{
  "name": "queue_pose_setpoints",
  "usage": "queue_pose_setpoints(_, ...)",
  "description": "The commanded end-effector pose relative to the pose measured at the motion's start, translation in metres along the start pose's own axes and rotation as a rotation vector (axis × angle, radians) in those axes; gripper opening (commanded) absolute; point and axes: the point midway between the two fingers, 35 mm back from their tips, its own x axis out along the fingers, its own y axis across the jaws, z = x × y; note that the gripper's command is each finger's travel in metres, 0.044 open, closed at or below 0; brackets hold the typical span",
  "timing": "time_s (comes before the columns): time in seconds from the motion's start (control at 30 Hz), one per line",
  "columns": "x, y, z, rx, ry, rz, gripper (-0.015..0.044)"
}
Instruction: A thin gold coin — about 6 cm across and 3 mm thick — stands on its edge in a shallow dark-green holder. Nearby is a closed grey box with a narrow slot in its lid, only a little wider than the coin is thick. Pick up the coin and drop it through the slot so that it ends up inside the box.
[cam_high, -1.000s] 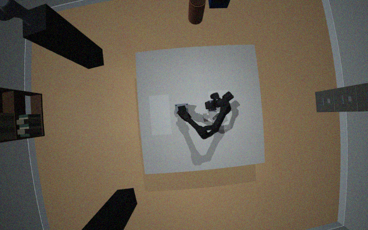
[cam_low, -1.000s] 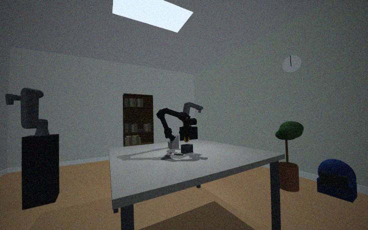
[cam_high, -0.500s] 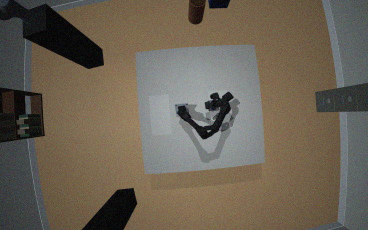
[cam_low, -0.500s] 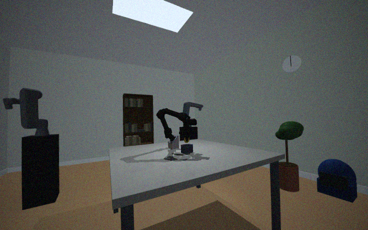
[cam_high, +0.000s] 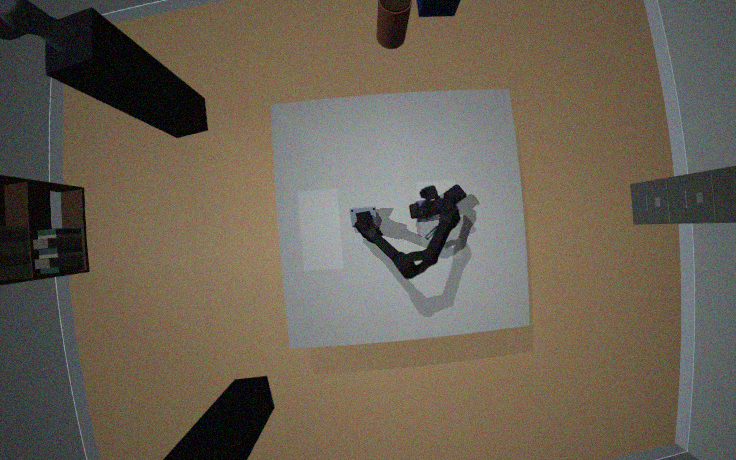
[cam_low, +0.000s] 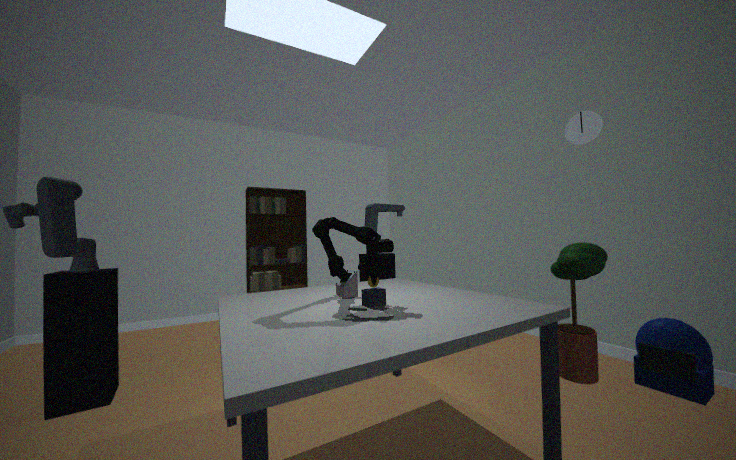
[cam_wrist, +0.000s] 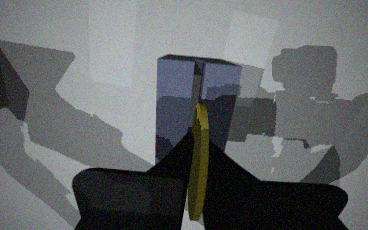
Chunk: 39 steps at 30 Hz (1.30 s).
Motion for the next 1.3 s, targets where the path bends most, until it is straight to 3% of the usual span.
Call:
queue_pose_setpoints(0.0, 0.003, 0.0, 0.0, -0.007, 0.004, 0.001, 0.0)
queue_pose_setpoints(0.33, 0.007, 0.0, 0.0, -0.007, 0.004, 0.001, 0.0)
queue_pose_setpoints(0.53, 0.005, 0.0, 0.0, 0.0, 0.0, 0.0, 0.0157)
queue_pose_setpoints(0.83, 0.005, 0.0, 0.0, 0.0, 0.0, 0.0, 0.0161)
queue_pose_setpoints(1.1, -0.015, 0.0, 0.0, -0.002, 0.0, 0.001, 0.0371)
queue_pose_setpoints(1.17, -0.034, 0.001, 0.0, -0.005, 0.002, 0.003, 0.0423)
queue_pose_setpoints(1.27, -0.055, 0.004, -0.001, -0.009, 0.006, 0.005, 0.044)
